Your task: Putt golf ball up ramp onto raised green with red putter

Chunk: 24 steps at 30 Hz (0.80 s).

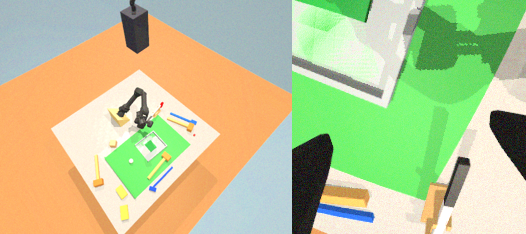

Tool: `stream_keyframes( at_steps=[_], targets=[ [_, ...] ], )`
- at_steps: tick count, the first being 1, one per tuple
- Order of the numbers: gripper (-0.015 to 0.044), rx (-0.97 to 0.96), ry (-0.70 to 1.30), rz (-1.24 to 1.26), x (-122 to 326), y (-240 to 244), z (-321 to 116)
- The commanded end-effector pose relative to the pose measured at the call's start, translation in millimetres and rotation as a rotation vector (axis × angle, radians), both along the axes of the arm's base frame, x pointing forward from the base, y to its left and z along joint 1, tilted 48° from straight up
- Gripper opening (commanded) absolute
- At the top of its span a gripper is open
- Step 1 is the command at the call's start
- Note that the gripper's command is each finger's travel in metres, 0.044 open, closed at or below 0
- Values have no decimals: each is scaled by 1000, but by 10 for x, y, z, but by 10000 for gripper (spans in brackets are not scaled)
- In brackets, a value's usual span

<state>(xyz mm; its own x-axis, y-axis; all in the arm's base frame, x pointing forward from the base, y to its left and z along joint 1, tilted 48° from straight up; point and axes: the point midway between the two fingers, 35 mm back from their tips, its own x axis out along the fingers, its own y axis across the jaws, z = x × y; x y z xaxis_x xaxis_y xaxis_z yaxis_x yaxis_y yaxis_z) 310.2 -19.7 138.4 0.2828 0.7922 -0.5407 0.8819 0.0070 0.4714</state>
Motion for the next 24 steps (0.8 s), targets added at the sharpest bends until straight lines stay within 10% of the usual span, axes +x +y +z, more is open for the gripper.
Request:
stream_keyframes(
  at_steps=[1, 24],
  targets=[
    [440, 142, 133, 85, -289, 452, 21],
    [440, 405, 341, 192, -607, 1233, 59]
  ],
)
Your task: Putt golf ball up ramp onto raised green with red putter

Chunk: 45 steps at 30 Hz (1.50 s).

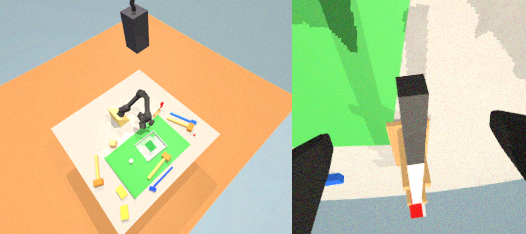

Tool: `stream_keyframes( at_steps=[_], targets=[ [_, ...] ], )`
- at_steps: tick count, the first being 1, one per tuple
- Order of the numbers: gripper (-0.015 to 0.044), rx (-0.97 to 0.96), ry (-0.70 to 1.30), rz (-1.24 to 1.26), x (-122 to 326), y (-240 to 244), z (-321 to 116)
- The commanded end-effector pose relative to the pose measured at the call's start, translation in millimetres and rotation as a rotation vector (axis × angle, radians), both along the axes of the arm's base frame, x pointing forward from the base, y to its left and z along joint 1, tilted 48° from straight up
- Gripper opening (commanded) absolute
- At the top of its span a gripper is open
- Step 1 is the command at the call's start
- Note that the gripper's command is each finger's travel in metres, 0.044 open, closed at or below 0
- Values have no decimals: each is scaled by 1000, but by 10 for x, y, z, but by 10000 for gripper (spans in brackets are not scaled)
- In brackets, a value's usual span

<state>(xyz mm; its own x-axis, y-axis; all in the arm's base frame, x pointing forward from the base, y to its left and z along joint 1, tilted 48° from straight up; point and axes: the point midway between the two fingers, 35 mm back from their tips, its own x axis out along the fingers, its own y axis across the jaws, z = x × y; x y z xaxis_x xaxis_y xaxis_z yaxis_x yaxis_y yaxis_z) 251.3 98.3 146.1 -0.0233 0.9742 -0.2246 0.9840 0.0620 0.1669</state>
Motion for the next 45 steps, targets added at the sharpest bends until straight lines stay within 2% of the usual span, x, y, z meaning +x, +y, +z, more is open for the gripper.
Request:
stream_keyframes(
  at_steps=[1, 26, 40, 45],
  targets=[
    [440, 6, 9, -2, -18, 81, -25],
    [440, 11, 8, 0, -28, 446, -92],
    [72, 6, 0, 0, -5, 421, -85],
    [39, 6, 0, 0, -5, 421, -85]
  ],
)
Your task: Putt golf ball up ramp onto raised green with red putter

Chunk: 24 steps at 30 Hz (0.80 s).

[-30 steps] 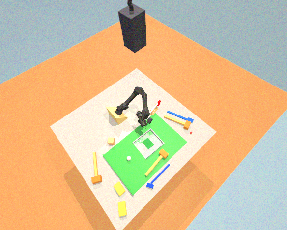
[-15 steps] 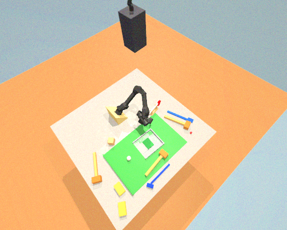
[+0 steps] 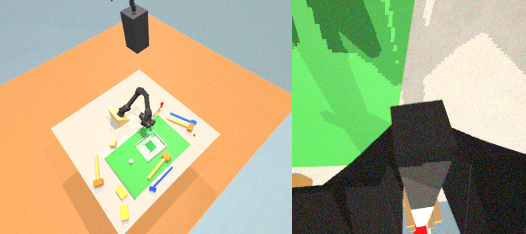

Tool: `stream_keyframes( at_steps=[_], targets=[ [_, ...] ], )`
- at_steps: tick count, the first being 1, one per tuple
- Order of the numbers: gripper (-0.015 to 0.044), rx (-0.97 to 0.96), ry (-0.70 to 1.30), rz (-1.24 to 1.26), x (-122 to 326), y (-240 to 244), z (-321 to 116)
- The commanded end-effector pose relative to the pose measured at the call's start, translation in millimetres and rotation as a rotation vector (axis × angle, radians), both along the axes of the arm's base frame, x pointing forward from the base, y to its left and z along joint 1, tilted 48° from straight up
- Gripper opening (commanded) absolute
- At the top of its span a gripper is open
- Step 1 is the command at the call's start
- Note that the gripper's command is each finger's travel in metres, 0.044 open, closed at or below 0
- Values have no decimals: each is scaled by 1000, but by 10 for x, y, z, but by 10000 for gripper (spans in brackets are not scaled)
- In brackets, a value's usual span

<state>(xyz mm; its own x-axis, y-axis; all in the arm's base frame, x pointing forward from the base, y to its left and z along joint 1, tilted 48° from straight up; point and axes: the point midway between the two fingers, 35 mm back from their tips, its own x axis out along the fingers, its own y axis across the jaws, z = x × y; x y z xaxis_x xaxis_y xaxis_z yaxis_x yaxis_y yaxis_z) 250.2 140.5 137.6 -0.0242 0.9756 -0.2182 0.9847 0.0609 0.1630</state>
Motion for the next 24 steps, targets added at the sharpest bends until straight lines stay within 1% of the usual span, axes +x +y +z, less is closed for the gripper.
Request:
stream_keyframes(
  at_steps=[1, 2, 3, 13, 21, 24],
  targets=[
    [32, 0, -4, 0, 6, -1, 0],
    [26, 0, -4, 0, 6, -1, 0],
    [0, -1, -3, -2, 7, -8, 6],
    [0, -51, 43, -107, 14, -363, 306],
    [0, -90, 97, -203, -89, -678, 629],
    [0, -95, 107, -220, -120, -729, 691]
  ],
)
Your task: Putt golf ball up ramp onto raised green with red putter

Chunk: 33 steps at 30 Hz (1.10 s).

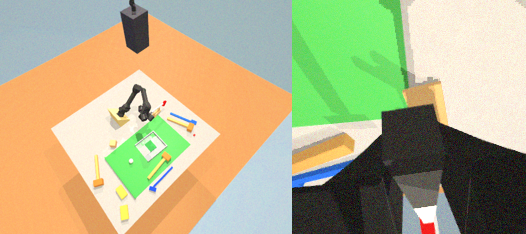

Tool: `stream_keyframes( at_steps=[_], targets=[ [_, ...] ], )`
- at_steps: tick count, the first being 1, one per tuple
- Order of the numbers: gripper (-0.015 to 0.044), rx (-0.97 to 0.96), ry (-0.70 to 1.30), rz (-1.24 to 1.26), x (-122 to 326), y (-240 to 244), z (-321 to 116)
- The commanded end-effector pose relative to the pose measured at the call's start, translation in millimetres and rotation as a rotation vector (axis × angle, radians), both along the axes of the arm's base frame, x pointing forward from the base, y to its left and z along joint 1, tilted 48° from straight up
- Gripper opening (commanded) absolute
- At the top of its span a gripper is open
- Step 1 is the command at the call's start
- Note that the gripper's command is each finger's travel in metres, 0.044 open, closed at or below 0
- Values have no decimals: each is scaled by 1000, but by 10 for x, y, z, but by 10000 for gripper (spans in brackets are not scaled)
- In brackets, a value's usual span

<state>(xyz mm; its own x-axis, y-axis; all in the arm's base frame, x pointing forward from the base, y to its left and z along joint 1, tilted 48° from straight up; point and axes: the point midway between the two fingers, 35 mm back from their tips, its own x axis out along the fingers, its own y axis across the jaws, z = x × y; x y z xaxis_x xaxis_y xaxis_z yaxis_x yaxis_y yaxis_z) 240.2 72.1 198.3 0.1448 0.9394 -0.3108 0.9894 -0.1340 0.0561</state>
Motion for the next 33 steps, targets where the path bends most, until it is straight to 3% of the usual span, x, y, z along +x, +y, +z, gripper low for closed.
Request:
stream_keyframes(
  at_steps=[1, 11, 33],
  targets=[
    [0, -1, 0, -1, 2, -4, -2],
    [0, -52, 58, -75, 141, -319, -194],
    [0, -91, 489, -372, 541, -1448, -1038]
  ],
)
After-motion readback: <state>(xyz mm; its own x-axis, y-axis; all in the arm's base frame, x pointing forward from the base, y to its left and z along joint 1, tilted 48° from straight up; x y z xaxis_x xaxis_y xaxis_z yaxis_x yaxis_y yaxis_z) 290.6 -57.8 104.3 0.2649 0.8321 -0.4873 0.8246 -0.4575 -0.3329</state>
